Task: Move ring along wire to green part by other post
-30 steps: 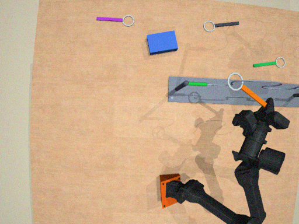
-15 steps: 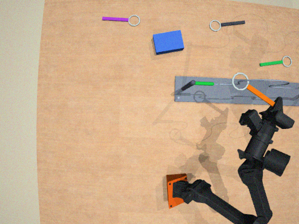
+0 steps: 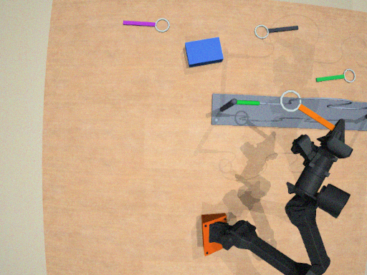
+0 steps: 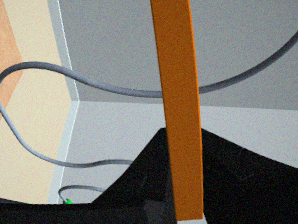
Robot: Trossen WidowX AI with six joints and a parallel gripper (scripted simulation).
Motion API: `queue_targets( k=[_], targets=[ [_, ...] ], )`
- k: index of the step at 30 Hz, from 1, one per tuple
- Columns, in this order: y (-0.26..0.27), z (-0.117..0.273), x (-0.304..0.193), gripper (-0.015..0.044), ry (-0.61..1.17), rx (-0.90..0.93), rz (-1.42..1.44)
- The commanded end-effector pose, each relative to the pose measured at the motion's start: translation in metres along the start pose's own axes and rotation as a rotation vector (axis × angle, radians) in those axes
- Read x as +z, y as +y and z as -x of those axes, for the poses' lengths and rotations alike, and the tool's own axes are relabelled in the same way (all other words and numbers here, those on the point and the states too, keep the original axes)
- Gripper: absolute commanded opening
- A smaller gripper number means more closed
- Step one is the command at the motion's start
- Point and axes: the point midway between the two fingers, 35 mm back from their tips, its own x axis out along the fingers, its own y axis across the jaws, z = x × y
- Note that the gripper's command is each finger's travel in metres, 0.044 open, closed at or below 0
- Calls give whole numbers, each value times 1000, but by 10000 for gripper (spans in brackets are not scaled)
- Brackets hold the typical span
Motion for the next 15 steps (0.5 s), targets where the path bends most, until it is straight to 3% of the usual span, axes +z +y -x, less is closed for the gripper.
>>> queue_targets(
  k=[1, 15],
  targets=[
    [-1, 1, 2, -150, 2, -27, 57],
    [-4, 1, 2, -150, 17, -94, 180]
  ],
)
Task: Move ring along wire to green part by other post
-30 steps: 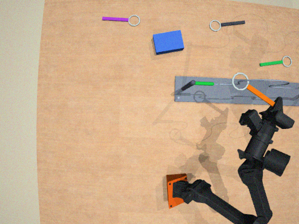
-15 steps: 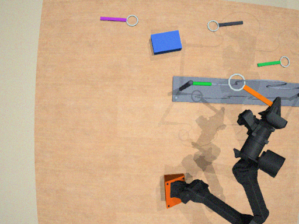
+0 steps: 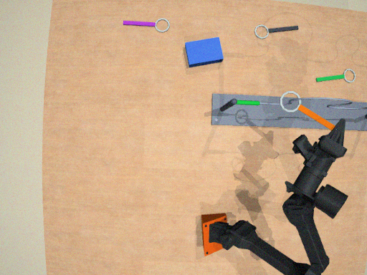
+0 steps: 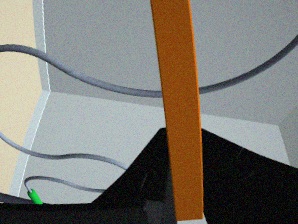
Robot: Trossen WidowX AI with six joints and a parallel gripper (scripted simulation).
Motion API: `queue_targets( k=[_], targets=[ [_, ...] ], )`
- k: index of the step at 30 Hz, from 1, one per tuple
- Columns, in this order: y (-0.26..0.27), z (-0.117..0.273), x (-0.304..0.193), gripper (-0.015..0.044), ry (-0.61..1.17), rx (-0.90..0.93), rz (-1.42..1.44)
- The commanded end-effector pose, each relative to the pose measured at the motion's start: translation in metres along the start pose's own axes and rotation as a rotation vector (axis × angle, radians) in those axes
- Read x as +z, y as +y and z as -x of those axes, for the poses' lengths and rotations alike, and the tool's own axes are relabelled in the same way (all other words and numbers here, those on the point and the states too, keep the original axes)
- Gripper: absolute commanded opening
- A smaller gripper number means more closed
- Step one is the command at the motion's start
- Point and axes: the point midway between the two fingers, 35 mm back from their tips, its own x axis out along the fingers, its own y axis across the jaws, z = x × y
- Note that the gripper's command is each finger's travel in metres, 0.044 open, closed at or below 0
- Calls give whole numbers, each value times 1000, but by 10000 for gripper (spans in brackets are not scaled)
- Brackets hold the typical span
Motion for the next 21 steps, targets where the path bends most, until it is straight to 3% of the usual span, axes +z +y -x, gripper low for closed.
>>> queue_targets(
  k=[1, 21],
  targets=[
    [1, 0, 2, -150, 1, -19, 40],
    [29, -4, -2, -150, -5, 19, -31]
  ],
)
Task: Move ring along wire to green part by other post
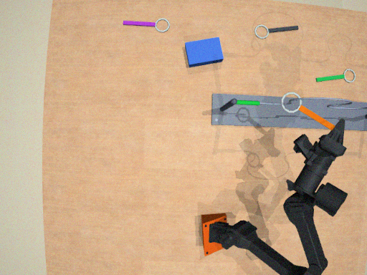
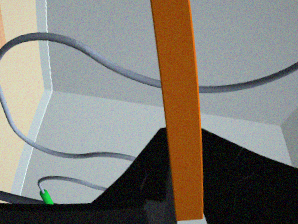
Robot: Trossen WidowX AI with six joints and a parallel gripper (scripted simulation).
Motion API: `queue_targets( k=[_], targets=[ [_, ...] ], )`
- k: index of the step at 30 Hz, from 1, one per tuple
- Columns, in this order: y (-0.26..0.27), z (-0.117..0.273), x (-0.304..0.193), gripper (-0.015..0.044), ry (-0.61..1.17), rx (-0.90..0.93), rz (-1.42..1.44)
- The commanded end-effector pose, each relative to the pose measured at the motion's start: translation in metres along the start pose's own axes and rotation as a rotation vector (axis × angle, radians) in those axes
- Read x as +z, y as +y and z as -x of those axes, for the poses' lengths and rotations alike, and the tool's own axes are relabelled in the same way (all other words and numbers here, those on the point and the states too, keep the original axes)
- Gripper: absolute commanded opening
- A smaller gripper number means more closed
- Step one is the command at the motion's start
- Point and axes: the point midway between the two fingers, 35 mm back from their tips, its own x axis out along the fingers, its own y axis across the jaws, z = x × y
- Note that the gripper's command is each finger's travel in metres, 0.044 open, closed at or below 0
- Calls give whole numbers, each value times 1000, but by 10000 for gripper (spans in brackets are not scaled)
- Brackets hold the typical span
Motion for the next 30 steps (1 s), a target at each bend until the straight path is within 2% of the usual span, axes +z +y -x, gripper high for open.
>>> queue_targets(
  k=[1, 30],
  targets=[
    [10, 0, 0, -150, -8, 22, -48],
    [110, 5, 32, -150, -75, 332, -630]
  ],
)
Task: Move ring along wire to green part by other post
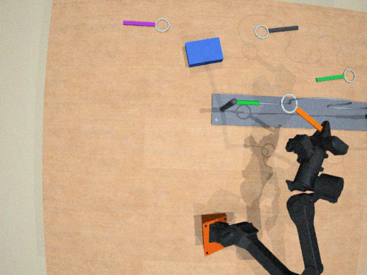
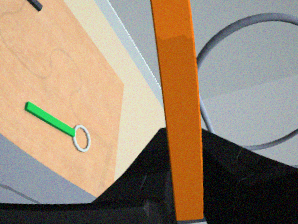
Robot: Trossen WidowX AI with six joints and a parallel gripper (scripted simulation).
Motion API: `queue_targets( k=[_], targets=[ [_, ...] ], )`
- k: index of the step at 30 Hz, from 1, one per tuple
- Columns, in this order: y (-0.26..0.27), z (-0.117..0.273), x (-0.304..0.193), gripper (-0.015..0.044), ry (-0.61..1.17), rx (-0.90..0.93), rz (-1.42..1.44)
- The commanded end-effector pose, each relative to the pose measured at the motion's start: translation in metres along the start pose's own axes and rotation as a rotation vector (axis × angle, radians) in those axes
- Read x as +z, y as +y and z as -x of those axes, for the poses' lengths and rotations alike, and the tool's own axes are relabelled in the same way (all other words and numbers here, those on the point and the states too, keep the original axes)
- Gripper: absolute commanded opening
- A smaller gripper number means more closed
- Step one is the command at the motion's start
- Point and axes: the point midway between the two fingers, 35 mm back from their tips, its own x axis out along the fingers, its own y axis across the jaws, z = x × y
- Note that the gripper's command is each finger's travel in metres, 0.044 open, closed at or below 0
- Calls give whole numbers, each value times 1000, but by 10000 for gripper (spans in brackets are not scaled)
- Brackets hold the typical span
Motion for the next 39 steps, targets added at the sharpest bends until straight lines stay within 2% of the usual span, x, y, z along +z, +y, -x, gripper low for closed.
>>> queue_targets(
  k=[1, 10, 39],
  targets=[
    [20, -1, 1, -150, -15, 58, -100],
    [52, -13, 7, -150, -119, 140, -272],
    [130, 1, 50, -150, -178, 379, -767]
  ],
)
